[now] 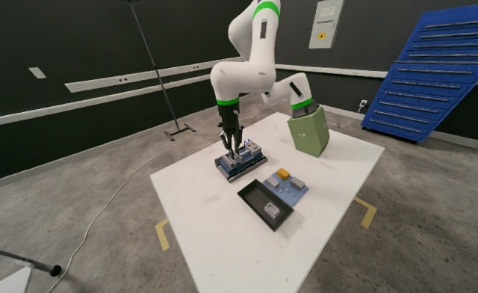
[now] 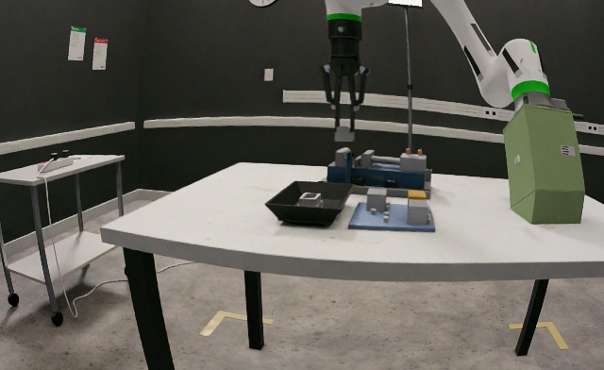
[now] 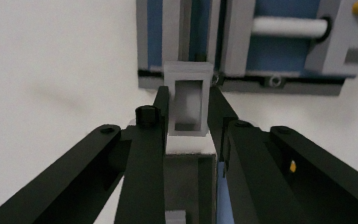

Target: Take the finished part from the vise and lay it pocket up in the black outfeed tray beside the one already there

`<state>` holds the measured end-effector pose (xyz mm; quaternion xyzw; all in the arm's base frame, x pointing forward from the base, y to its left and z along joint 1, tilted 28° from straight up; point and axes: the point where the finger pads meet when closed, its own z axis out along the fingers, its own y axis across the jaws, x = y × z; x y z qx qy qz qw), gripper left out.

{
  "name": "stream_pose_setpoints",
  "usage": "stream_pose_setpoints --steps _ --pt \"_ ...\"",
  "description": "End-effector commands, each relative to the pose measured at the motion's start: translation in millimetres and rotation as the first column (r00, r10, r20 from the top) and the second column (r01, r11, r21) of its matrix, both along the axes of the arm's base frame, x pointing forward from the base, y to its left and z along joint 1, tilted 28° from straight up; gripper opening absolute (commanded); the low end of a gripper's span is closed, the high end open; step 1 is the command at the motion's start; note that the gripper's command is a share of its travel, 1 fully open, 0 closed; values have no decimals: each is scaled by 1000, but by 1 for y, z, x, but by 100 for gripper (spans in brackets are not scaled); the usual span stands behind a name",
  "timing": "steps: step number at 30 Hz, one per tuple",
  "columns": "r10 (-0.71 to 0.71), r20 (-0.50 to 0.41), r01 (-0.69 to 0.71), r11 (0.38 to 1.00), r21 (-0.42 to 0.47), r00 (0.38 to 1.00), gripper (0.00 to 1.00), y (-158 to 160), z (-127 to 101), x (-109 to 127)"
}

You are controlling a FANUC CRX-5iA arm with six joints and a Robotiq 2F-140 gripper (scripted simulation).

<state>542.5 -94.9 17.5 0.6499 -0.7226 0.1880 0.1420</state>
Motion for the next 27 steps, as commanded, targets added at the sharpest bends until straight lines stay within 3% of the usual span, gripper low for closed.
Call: stream_pose_setpoints --steps 1,16,27 --pt "12 -6 -12 1000 0 1000 10 36 -17 15" --pt "52 -27 -53 999 -7 998 10 158 -82 35" --pt "54 -27 -54 999 -7 998 10 163 -85 35"
